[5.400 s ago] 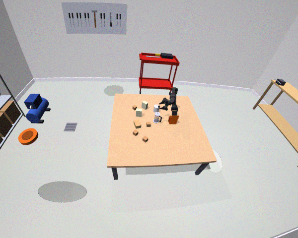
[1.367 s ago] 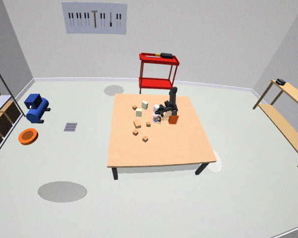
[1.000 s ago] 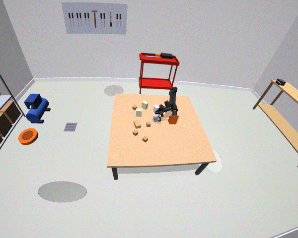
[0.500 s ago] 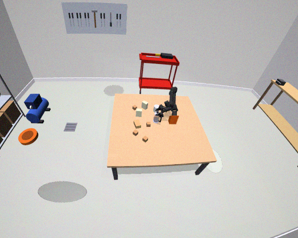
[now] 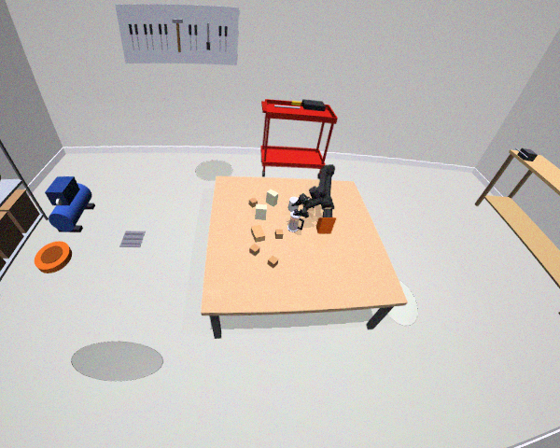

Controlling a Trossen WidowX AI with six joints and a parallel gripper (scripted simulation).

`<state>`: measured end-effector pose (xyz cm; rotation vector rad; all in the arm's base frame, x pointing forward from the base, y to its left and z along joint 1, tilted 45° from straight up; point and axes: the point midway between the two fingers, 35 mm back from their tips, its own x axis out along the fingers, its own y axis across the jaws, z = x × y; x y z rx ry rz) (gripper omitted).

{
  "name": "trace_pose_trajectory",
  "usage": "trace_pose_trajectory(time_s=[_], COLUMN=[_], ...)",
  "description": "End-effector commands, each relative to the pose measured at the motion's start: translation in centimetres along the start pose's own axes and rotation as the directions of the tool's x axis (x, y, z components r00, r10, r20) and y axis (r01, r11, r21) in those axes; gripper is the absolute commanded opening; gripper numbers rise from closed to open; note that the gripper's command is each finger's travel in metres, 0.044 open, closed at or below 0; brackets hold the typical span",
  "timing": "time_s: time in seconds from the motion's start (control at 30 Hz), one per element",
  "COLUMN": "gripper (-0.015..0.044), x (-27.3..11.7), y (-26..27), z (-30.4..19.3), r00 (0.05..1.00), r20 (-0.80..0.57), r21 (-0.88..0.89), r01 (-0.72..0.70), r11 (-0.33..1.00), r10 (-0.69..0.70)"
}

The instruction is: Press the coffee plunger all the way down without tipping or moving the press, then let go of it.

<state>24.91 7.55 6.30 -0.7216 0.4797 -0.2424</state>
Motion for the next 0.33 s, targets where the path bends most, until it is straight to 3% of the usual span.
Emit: trace_pose_trajectory(time_s=[0.0, 0.3], gripper=[0.044, 0.044], x=[-2.9, -5.1], y=[-0.9, -2.7], z=[1.5, 2.5], r00=[1.0, 0.999], r20=[-0.013, 0.004], r21=[0.005, -0.003], r01=[0.018, 0.041], r11=[1.0, 0.999], r10=[-0.018, -0.041])
